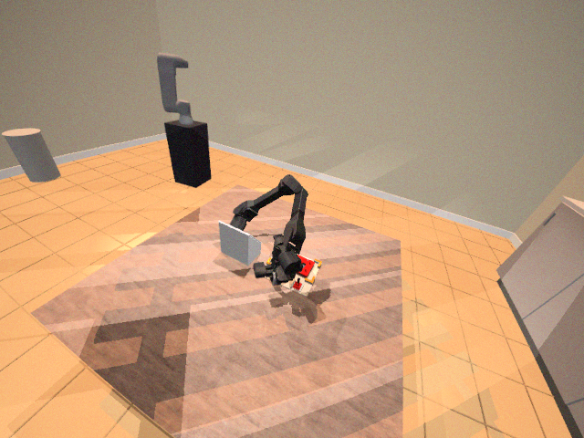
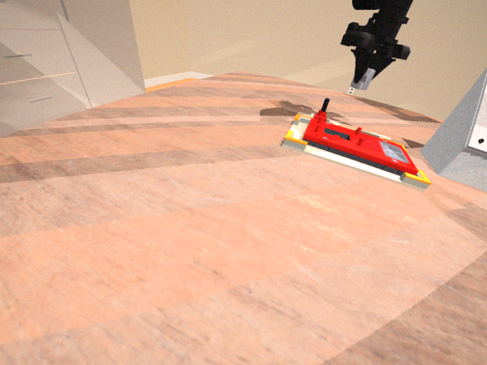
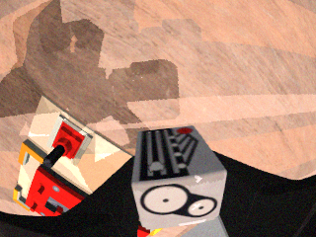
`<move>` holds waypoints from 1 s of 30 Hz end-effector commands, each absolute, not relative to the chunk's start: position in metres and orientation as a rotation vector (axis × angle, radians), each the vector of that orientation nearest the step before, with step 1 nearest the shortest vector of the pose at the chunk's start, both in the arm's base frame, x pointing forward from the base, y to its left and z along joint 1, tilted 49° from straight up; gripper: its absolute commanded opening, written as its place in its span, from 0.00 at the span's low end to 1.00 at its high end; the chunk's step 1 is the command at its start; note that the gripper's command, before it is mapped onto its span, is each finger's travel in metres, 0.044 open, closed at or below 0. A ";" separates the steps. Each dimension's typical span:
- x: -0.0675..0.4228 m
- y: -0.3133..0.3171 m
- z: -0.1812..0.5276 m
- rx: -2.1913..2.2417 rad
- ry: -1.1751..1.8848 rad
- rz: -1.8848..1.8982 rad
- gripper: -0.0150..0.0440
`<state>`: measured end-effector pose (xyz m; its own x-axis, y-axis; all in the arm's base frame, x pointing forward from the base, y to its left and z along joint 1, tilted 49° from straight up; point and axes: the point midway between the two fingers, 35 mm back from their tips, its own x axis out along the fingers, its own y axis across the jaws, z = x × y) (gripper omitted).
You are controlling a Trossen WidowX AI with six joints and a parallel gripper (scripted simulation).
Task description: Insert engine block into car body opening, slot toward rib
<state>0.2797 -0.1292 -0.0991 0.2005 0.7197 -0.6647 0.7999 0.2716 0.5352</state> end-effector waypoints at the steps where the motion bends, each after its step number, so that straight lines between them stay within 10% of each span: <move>1: 0.280 -0.122 -0.105 1.479 1.538 -0.103 0.25; 30: 0.290 -0.084 -0.139 1.481 1.538 -0.100 0.25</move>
